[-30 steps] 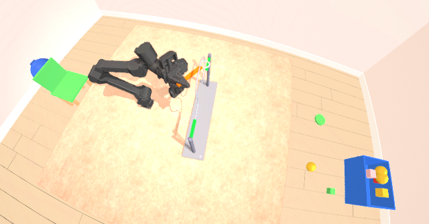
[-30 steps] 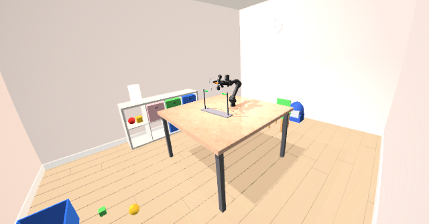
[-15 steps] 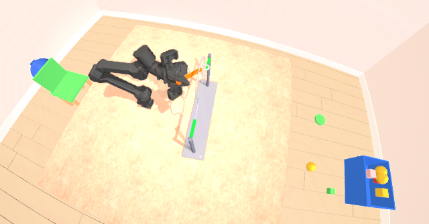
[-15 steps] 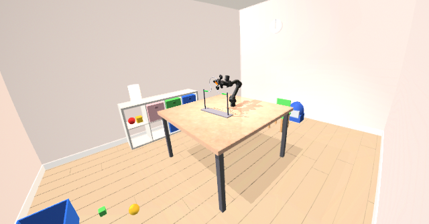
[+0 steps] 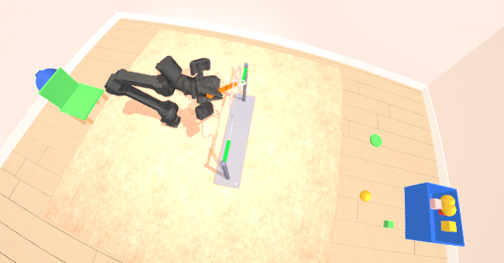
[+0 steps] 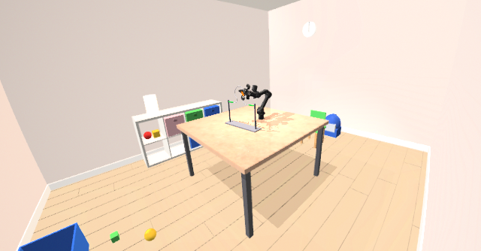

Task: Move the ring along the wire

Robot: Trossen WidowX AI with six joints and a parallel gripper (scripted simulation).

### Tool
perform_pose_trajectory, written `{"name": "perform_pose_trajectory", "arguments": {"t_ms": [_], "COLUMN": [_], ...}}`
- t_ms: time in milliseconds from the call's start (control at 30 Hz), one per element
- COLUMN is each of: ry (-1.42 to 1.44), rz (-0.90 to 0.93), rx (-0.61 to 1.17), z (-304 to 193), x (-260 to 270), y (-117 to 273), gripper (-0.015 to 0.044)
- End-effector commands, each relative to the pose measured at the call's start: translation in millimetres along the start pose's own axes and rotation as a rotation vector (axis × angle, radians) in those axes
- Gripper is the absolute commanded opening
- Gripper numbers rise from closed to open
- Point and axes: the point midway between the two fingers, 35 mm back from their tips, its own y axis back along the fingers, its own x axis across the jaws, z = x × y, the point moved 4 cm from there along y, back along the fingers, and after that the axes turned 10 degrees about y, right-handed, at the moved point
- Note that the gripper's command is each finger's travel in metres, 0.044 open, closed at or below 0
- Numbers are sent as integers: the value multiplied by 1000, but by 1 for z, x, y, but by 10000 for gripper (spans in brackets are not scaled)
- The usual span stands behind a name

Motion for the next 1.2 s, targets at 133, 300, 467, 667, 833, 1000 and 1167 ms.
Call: {"name": "perform_pose_trajectory", "arguments": {"t_ms": [133,300,467,667,833,1000,1167], "ry": [38,22,-20,-91,-177,-275,-378], "rz": [-23,-13,12,54,106,164,226], "rx": [-2,-1,1,3,6,9,12], "z": [1,1,2,5,10,16,23], "x": [6,13,22,34,46,59,71], "y": [1,1,2,4,7,11,15], "gripper": [-150,-150,-150,-150,-150,-150,-150]}}
